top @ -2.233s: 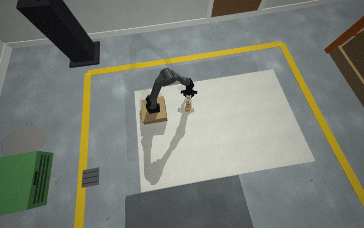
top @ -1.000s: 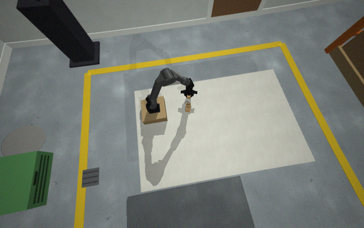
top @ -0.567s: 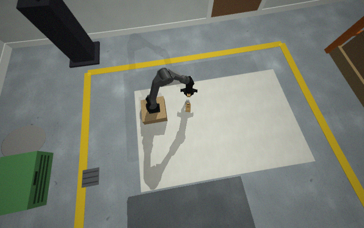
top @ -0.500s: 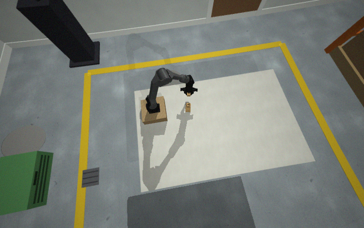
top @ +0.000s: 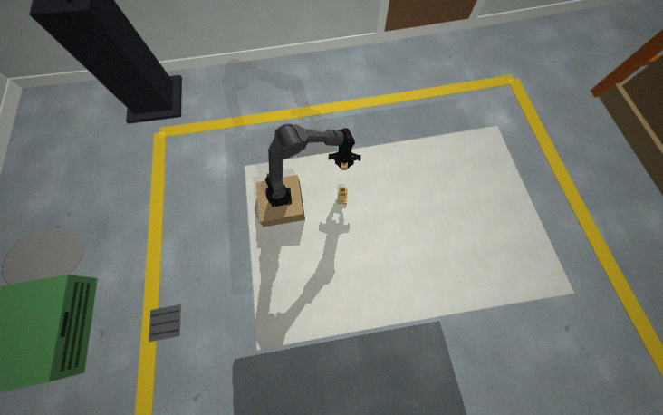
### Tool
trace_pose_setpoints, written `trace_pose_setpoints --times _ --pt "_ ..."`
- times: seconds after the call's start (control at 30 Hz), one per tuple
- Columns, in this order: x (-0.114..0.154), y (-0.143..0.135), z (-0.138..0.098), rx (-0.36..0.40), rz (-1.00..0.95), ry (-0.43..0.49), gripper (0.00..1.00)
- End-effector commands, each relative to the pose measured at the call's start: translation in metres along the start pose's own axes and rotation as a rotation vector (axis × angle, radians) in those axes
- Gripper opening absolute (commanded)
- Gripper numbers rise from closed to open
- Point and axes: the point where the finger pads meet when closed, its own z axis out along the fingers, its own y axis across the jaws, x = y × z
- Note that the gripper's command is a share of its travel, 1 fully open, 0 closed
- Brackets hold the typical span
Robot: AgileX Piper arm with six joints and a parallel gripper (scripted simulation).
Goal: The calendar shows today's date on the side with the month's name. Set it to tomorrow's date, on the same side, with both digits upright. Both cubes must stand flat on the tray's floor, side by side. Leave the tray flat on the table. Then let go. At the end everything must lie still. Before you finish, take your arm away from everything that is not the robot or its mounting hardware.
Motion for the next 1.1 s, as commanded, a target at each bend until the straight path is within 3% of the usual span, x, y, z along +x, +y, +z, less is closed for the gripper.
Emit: trace_pose_setpoints --times 0.0,0.2,0.37,1.07 --pt "0.001 0.0 0.0 0.001 0.002 0.0 0.37" --pt "0.011 -0.002 -0.002 0.003 0.001 0.0 0.37" --pt "0.12 0.0 -0.011 0.002 0.01 0.001 0.37" --pt "0.128 0.003 -0.006 -0.003 0.012 0.001 0.37"
